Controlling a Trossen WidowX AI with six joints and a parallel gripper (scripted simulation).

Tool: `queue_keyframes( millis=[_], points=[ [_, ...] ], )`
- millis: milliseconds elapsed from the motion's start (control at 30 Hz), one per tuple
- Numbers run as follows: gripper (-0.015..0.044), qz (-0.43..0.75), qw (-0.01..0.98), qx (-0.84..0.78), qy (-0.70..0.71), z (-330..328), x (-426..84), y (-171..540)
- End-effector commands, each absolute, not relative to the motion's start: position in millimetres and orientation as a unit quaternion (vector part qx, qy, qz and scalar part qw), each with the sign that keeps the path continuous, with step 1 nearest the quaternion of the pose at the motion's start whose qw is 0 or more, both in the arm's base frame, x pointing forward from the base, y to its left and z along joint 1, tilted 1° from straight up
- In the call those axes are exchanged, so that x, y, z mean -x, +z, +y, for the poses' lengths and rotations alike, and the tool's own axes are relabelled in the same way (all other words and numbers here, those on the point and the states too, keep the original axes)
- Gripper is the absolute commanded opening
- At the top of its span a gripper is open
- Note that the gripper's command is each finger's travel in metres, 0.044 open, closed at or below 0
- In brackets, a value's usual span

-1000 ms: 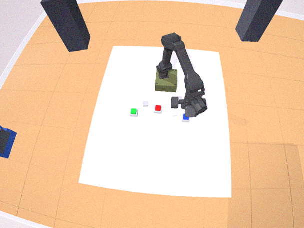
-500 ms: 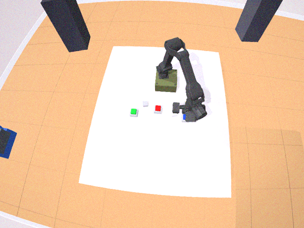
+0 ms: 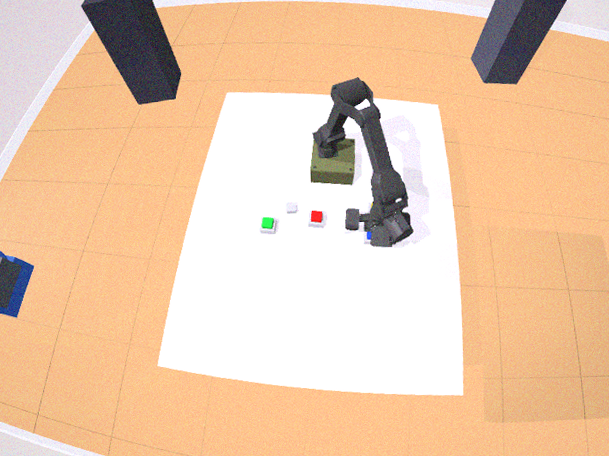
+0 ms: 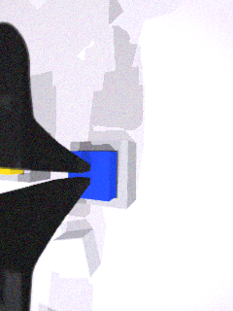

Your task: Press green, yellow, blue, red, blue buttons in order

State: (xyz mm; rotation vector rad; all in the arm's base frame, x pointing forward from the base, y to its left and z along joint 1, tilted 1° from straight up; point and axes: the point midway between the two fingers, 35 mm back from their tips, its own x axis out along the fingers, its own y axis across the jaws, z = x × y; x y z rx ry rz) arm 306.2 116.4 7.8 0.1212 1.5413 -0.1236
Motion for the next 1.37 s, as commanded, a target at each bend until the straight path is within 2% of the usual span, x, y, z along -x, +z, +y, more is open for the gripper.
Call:
queue_keyframes(
  millis=[0,733,967,1167,1300,1333],
  points=[
    [0.0020,0.695,0.714,-0.054,-0.059,115,-306,2],
    [0.0020,0.695,0.714,-0.054,-0.059,115,-306,-5],
    [0.0020,0.695,0.714,-0.054,-0.059,116,-305,29],
    [0.0178,0.696,0.714,-0.055,-0.058,160,-273,87],
    [0.0283,0.696,0.713,-0.055,-0.058,162,-271,90],
    [0.0283,0.696,0.713,-0.055,-0.058,162,-271,90]
  ],
)
